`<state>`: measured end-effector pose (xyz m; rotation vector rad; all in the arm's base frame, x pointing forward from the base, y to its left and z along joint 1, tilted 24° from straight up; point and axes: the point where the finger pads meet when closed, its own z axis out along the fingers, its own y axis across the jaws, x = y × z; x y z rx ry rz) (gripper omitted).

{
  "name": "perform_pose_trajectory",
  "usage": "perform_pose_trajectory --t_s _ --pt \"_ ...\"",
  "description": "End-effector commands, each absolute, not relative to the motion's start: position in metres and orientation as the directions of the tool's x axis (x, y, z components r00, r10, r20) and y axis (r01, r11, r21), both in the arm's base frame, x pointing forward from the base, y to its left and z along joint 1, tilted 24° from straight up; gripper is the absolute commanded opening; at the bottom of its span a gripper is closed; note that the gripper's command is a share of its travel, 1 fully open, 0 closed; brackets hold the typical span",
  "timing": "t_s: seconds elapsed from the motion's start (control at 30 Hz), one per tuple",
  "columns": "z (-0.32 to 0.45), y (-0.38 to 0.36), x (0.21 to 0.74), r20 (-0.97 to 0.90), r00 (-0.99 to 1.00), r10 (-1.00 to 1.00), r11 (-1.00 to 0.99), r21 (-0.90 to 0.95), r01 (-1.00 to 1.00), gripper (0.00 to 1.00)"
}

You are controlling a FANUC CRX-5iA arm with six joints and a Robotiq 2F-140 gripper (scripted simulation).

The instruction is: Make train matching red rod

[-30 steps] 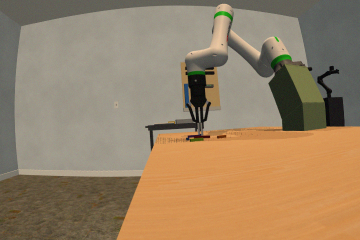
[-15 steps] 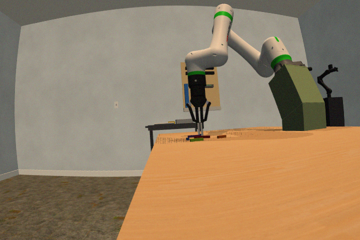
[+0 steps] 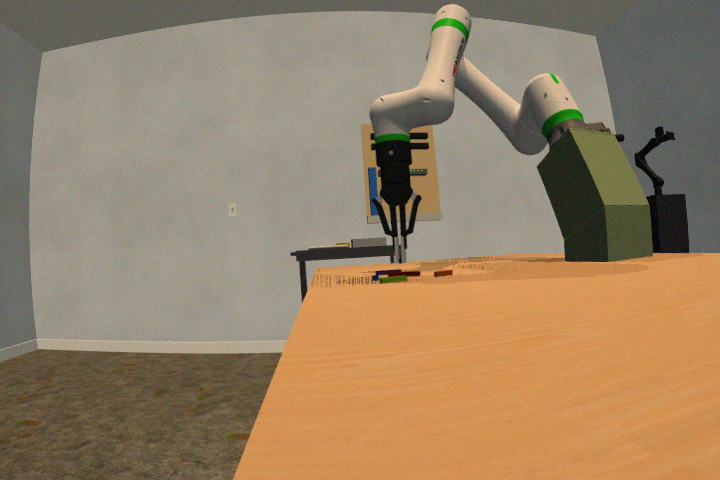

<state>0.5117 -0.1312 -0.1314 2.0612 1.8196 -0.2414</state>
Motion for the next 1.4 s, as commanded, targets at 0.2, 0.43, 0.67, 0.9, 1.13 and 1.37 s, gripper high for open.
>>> perform_pose_trajectory --t_s 0.2,0.43,0.67,0.9,1.13,1.37 --pt "-0.067 -0.104 0.504 -0.371 0.147 0.917 -0.091 0.165 0.982 0.03" --pt "-0.06 -0.101 0.503 -0.371 0.147 0.917 -0.091 0.165 0.982 0.03" --pt "-0.06 -0.1 0.502 -0.372 0.145 0.917 -0.089 0.164 0.982 0.03" --pt "-0.088 -0.044 0.466 -0.381 0.061 0.922 -0.012 0.131 0.991 0.03" --pt "-0.108 -0.008 0.431 -0.393 -0.006 0.92 0.051 0.105 0.993 0.03" --pt "-0.11 -0.004 0.426 -0.395 -0.015 0.919 0.06 0.102 0.993 0.03"
